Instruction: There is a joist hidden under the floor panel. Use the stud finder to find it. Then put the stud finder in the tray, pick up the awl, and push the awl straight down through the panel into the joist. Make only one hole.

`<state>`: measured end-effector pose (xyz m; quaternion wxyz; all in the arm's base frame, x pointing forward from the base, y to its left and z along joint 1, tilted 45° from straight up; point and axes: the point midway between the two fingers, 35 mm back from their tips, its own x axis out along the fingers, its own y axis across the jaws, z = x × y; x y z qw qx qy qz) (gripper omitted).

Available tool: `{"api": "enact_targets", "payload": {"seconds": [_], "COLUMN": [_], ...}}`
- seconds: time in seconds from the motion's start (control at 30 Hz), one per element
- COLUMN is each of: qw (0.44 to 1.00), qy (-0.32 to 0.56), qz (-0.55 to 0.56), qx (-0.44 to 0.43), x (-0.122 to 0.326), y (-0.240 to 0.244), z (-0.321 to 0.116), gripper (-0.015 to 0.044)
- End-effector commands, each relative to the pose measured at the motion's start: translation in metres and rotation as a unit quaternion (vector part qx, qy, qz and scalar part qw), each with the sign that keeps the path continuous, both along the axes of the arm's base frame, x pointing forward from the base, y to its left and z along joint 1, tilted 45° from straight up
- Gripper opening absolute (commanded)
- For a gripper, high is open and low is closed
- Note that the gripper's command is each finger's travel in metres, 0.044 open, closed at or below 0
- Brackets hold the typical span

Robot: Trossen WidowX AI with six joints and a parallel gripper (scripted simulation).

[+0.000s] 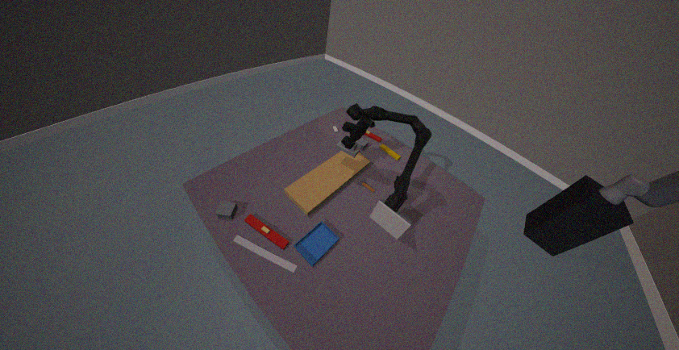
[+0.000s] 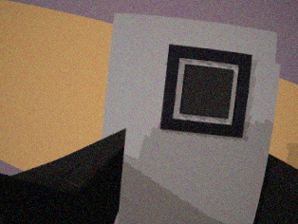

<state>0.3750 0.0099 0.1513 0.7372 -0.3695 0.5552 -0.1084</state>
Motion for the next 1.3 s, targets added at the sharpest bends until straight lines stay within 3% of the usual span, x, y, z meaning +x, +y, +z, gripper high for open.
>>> {"api": "enact_targets", "payload": {"seconds": [0.0,0.57,1.27], "qw": [0.998,0.959,0.855], "qy": [0.035,0.176,0.342], "qz": [0.053,0.223,0.389], "qx": [0.009,0.017,-0.019], "x": [0.005,-0.031,-0.156], "y": [0.040,0.169,0.266], "z": [-0.027,-0.137,-0.271], "gripper": [0.0000,0.0000,0.0000]}}
